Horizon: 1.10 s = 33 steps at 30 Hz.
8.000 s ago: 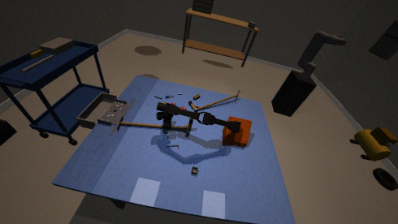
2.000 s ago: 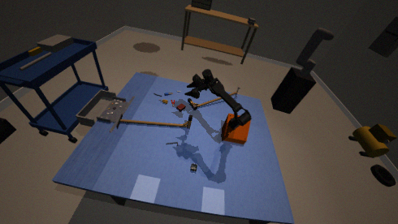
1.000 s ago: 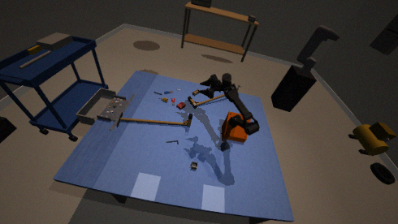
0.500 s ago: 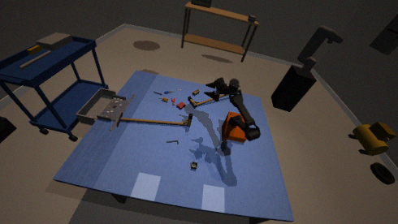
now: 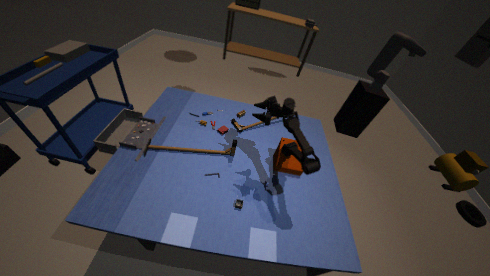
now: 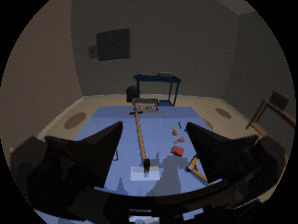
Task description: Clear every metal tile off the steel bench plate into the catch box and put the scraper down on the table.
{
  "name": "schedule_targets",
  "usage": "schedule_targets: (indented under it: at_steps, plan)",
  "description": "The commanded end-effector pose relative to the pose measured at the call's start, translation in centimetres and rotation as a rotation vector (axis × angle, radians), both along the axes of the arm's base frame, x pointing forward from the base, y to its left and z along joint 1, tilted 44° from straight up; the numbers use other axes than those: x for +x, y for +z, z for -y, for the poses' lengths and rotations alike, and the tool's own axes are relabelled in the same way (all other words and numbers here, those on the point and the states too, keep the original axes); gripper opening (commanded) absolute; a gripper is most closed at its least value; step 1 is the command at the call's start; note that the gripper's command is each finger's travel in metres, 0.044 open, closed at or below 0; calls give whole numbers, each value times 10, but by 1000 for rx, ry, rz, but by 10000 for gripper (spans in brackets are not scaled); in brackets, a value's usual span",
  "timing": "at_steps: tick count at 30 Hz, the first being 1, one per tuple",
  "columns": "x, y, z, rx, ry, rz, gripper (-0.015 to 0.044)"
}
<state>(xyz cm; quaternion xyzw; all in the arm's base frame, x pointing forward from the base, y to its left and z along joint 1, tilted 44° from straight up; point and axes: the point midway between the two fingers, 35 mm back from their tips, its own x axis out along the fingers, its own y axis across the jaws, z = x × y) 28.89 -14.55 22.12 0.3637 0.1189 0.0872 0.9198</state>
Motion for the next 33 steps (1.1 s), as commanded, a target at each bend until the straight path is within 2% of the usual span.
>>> schedule_targets:
  at_steps: [1, 17, 33]
  plan:
    - [0, 0, -1, 3, 3, 2, 440]
    - [2, 0, -1, 1, 4, -2, 440]
    - [47, -2, -5, -9, 86, -73, 440]
